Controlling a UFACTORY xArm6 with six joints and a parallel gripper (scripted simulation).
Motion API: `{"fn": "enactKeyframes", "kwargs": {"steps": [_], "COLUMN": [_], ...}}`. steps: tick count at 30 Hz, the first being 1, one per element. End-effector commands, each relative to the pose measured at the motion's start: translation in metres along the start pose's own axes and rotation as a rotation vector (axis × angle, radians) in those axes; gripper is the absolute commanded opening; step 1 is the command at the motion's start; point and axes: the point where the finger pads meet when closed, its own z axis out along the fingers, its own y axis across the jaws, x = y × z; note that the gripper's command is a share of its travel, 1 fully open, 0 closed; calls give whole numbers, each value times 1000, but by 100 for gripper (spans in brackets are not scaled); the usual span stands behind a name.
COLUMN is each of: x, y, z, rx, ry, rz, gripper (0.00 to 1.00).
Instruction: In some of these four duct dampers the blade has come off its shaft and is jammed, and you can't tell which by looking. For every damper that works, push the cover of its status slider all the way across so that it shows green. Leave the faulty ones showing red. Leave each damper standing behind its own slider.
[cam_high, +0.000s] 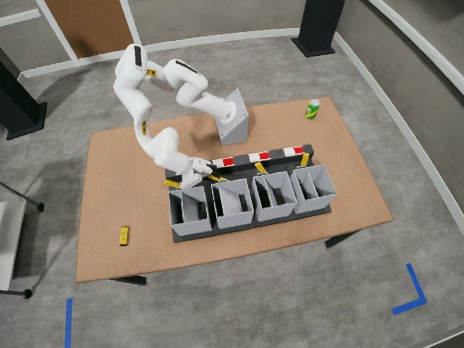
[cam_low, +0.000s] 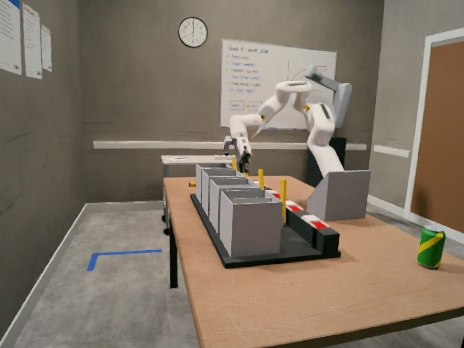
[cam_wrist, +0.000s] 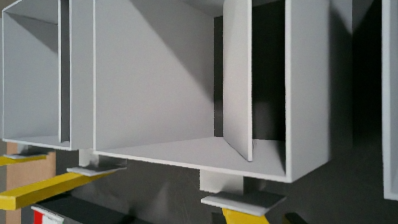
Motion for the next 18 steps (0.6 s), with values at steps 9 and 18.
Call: {"fn": "enactKeyframes", "kwargs": {"steps": [9,18], "x": [1,1], "y": [0,0], "z": [-1,-7], "rx": [0,0], "ry": [3,3], "rz": [-1,-1], "gripper": [39,39]}}
